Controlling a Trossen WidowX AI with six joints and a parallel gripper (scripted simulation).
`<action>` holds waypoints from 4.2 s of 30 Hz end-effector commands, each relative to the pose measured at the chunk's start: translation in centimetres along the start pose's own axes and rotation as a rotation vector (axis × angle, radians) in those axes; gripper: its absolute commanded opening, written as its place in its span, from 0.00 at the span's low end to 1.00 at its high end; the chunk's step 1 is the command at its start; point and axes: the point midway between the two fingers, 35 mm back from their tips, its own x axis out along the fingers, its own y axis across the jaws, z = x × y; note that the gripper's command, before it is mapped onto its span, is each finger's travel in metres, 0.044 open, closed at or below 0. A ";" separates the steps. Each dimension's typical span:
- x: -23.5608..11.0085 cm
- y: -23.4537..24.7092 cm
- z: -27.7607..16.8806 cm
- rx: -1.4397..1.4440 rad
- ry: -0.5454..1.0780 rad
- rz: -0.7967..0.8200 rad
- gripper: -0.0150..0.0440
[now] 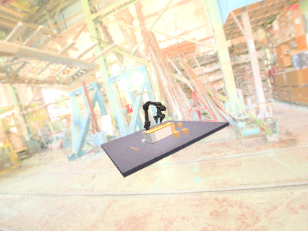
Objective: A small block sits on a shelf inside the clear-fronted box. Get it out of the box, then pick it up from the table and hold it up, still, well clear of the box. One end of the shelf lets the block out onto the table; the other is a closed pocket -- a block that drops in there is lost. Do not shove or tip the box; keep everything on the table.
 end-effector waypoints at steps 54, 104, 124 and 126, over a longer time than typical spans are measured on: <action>6.9 0.6 0.8 -0.007 0.004 0.004 0.93; 9.6 0.8 -7.1 -0.008 0.011 0.004 0.93; 9.8 0.8 -7.7 -0.008 0.012 0.004 0.93; 9.8 0.8 -7.6 -0.008 0.012 0.004 0.93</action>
